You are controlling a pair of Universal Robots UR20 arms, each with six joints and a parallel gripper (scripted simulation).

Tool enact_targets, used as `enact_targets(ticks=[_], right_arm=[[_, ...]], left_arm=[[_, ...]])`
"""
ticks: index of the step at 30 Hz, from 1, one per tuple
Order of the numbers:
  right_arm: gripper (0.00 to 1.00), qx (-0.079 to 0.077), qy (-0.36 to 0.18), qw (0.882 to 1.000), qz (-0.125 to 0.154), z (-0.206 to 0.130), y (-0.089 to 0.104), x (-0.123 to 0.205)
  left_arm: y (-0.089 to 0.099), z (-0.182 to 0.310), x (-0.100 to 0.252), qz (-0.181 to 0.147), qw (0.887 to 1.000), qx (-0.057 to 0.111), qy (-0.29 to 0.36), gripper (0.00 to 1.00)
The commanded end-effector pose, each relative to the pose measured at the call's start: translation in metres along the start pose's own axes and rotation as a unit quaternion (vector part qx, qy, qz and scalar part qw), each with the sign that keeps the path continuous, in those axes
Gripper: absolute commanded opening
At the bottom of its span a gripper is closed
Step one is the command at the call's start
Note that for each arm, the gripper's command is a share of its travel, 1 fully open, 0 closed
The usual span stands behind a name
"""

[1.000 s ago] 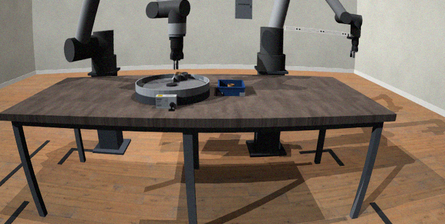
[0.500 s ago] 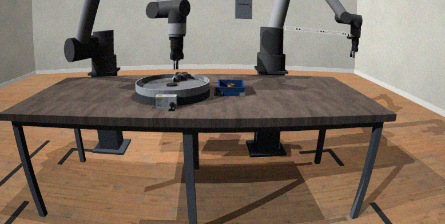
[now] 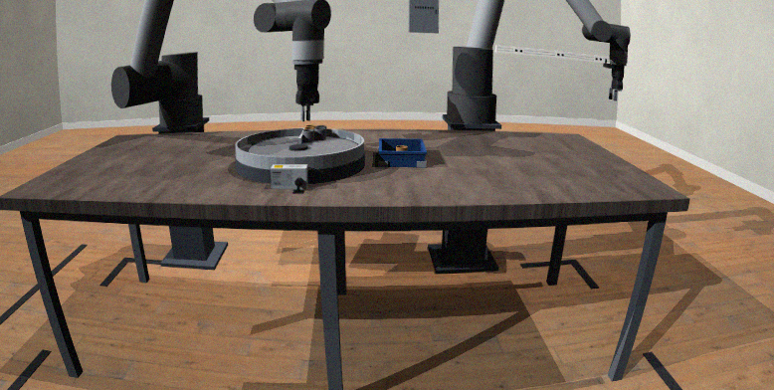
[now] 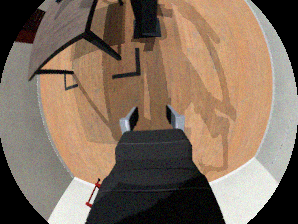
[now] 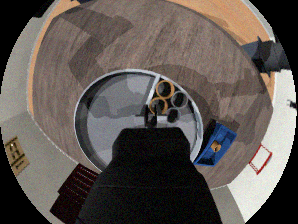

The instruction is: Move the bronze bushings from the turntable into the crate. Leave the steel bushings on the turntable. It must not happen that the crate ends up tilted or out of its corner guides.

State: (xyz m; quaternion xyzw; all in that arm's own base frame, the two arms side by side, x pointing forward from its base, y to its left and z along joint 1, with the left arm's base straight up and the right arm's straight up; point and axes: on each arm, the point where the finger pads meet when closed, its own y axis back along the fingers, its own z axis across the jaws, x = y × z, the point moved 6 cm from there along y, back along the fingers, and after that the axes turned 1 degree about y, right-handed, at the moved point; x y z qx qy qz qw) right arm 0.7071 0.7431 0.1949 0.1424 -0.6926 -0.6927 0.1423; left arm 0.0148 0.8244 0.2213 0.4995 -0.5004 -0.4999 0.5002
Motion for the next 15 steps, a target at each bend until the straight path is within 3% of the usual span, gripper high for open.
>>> enact_targets(ticks=[1, 7, 15], right_arm=[[0.36, 0.0, 0.0, 1.0, 0.0, 0.0, -0.004, 0.0], [0.36, 0.0, 0.0, 1.0, 0.0, 0.0, -0.021, 0.0], [0.36, 0.0, 0.0, 1.0, 0.0, 0.0, -0.022, 0.0]], left_arm=[[0.001, 0.0, 0.0, -0.001, 1.0, 0.0, 0.0, 1.0], [0.001, 0.0, 0.0, -0.001, 1.0, 0.0, 0.0, 1.0], [0.001, 0.0, 0.0, -0.001, 1.0, 0.0, 0.0, 1.0]])
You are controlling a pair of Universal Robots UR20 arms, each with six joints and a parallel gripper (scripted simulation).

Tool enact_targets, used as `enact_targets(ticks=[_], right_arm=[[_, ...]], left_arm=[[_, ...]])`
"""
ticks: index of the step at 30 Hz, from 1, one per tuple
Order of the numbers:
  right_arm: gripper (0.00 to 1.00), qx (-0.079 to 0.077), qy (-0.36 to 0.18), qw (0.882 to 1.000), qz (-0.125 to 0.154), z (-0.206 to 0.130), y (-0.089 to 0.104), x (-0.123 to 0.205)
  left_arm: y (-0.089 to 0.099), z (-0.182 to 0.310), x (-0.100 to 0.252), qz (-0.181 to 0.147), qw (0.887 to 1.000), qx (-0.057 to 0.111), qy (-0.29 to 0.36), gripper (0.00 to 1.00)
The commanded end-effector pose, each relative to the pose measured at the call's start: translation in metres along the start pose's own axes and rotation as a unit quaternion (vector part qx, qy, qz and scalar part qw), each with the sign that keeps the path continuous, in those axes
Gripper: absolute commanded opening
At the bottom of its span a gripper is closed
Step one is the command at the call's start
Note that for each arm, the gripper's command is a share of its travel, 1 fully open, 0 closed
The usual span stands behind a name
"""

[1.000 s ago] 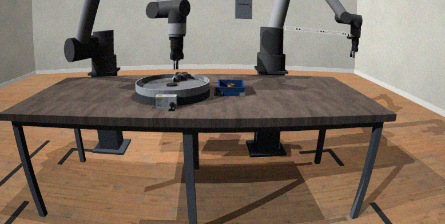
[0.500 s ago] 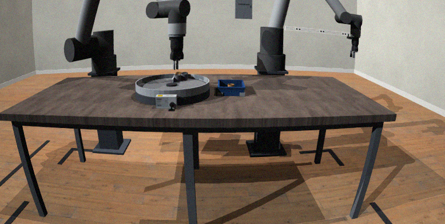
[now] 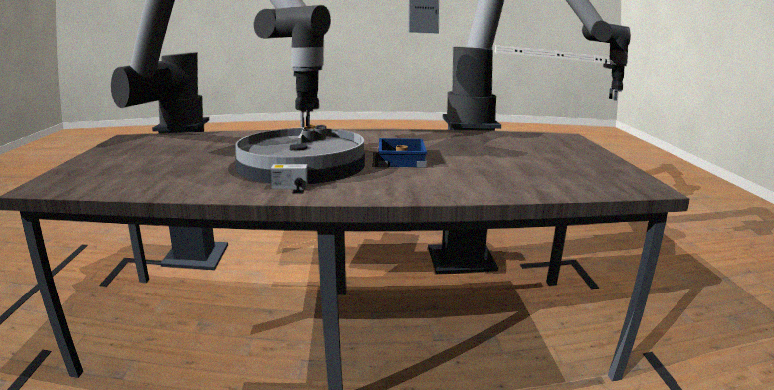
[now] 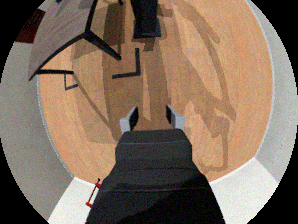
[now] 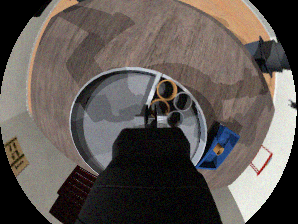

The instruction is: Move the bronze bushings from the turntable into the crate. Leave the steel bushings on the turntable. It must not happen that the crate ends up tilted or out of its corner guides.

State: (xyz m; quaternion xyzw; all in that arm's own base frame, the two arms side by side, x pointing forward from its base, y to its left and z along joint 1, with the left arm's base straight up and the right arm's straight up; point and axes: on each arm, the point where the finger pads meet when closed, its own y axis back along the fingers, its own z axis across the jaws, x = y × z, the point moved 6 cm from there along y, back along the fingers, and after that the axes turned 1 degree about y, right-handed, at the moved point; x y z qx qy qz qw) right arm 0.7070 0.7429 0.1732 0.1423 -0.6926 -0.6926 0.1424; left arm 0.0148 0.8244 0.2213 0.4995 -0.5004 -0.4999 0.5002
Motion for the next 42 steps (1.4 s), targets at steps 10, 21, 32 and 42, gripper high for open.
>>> enact_targets(ticks=[10, 21, 32, 42], right_arm=[[0.36, 0.0, 0.0, 1.0, 0.0, 0.0, 0.0, 0.0], [0.36, 0.0, 0.0, 1.0, 0.0, 0.0, 0.0, 0.0], [0.36, 0.0, 0.0, 1.0, 0.0, 0.0, -0.003, 0.0], [0.36, 0.0, 0.0, 1.0, 0.0, 0.0, -0.012, 0.0]], left_arm=[[0.001, 0.0, 0.0, -0.001, 1.0, 0.0, 0.0, 1.0], [0.001, 0.0, 0.0, -0.001, 1.0, 0.0, 0.0, 1.0], [0.001, 0.0, 0.0, -0.001, 1.0, 0.0, 0.0, 1.0], [0.001, 0.0, 0.0, -0.001, 1.0, 0.0, 0.0, 1.0]])
